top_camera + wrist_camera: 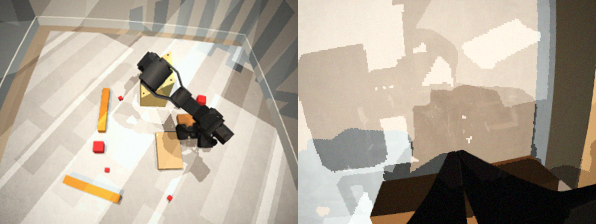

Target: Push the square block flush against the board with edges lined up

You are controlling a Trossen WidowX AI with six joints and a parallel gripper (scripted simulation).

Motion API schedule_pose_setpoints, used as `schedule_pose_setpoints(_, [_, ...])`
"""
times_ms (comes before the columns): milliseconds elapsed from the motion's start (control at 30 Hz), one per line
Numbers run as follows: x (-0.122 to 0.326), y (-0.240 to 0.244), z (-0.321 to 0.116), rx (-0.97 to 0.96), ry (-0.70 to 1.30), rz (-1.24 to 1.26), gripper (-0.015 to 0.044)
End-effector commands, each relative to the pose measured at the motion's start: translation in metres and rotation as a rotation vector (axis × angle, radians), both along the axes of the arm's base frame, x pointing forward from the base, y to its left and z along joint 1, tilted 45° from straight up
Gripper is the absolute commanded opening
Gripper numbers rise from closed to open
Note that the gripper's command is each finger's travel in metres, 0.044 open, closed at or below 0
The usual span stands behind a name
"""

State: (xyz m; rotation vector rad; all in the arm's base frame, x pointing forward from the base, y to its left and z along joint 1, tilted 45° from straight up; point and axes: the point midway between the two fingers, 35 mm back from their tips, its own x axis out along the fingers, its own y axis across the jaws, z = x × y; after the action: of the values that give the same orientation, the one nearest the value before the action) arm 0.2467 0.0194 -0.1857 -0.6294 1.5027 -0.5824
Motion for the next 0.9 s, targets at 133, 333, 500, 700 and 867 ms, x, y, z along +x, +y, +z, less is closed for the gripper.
schedule_pose_setpoints(133, [-0.0051,-0.0028,-0.0003,-0.001,0.013,-0.010,0.0000])
schedule_pose_setpoints(333, [-0.0051,-0.0028,-0.0003,-0.001,0.013,-0.010,0.0000])
schedule_pose_setpoints(500, [-0.0051,-0.0028,-0.0003,-0.001,0.013,-0.010,0.0000])
schedule_pose_setpoints(700, [-0.0051,-0.0028,-0.0003,-0.001,0.013,-0.010,0.0000])
schedule_pose_setpoints(867, [-0.0011,-0.0024,-0.0007,-0.001,0.013,-0.010,0.0000])
